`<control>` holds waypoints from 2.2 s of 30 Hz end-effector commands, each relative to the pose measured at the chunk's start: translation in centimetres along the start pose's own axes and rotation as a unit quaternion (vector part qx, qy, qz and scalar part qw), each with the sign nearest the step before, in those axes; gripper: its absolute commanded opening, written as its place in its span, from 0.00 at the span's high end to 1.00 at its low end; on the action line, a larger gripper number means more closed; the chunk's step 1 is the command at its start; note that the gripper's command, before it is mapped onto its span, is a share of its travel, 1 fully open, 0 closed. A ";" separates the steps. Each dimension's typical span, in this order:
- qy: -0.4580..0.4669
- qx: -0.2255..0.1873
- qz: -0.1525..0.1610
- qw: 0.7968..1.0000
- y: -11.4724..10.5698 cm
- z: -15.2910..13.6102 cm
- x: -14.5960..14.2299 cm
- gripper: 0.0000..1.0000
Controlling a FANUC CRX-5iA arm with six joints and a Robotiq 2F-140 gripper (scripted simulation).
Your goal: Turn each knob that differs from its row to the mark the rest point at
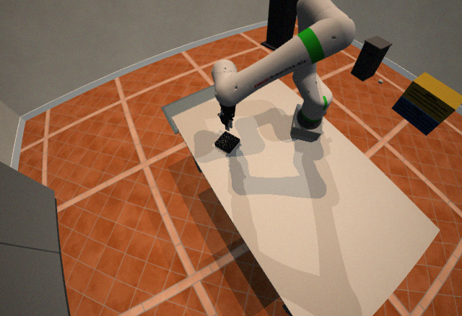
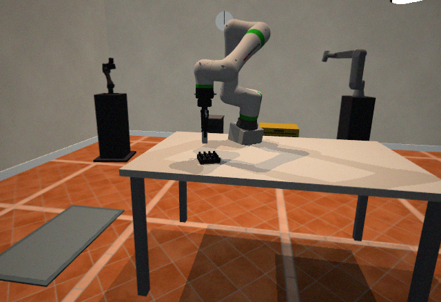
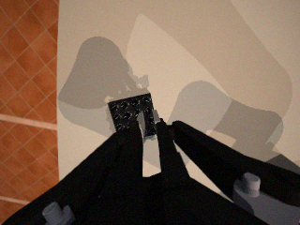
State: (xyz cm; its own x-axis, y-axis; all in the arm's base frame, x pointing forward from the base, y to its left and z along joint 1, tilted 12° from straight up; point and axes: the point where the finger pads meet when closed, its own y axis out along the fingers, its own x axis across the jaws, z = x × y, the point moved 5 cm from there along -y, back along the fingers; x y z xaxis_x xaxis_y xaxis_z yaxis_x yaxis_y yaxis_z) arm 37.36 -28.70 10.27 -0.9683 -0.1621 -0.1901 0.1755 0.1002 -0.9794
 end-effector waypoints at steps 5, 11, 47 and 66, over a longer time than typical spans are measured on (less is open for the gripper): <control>0.000 0.000 0.000 1.000 0.0 0.0 0.0 0.88; 0.000 0.000 0.000 1.000 0.1 0.0 0.0 0.88; 0.000 0.000 0.000 1.000 3.7 0.0 0.0 0.88; 0.000 0.000 0.000 1.000 4.4 0.0 0.0 0.88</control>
State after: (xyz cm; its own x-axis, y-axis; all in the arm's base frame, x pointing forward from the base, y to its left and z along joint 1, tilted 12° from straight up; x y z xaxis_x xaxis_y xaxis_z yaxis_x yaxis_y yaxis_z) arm 38.13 -28.28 5.97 -0.9683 -0.1622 -0.1901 0.1755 0.1003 -0.9794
